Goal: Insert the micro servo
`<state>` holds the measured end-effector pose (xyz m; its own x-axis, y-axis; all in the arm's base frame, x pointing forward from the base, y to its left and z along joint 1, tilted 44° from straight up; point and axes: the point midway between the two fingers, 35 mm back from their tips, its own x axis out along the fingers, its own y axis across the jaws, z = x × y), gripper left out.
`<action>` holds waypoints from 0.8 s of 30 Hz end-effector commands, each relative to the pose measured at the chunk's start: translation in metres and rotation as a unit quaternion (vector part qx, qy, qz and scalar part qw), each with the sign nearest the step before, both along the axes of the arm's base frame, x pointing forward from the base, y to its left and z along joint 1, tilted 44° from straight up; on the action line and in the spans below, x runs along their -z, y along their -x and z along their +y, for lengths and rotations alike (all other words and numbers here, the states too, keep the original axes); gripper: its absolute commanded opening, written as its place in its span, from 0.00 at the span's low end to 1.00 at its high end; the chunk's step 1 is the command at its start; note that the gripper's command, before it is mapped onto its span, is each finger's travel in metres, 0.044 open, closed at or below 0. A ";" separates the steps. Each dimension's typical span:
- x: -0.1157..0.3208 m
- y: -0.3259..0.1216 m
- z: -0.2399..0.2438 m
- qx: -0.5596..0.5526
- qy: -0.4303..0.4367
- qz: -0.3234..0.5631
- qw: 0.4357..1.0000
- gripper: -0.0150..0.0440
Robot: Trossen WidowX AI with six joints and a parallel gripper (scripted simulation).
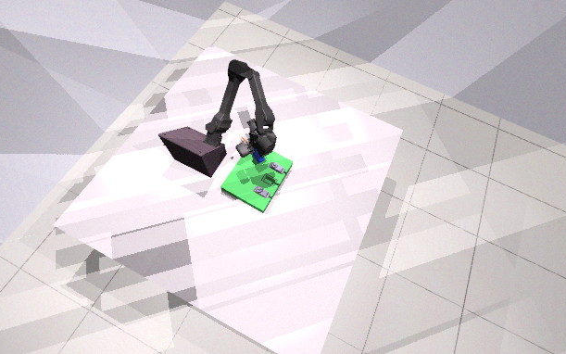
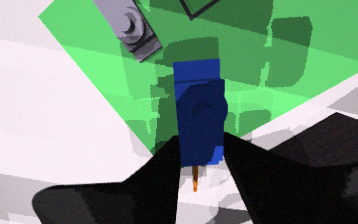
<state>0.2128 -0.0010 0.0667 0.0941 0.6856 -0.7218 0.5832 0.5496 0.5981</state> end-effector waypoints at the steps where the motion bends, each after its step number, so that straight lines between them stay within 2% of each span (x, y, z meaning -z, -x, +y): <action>1: -0.001 -0.018 -0.003 0.003 0.000 -0.004 1.000 0.25; 8: 0.004 -0.018 -0.009 0.003 0.000 -0.004 1.000 0.25; 24: 0.049 -0.009 -0.055 0.003 0.002 -0.004 1.000 0.25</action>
<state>0.2211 -0.0481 0.0221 0.0967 0.6886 -0.7186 0.5890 0.5425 0.5990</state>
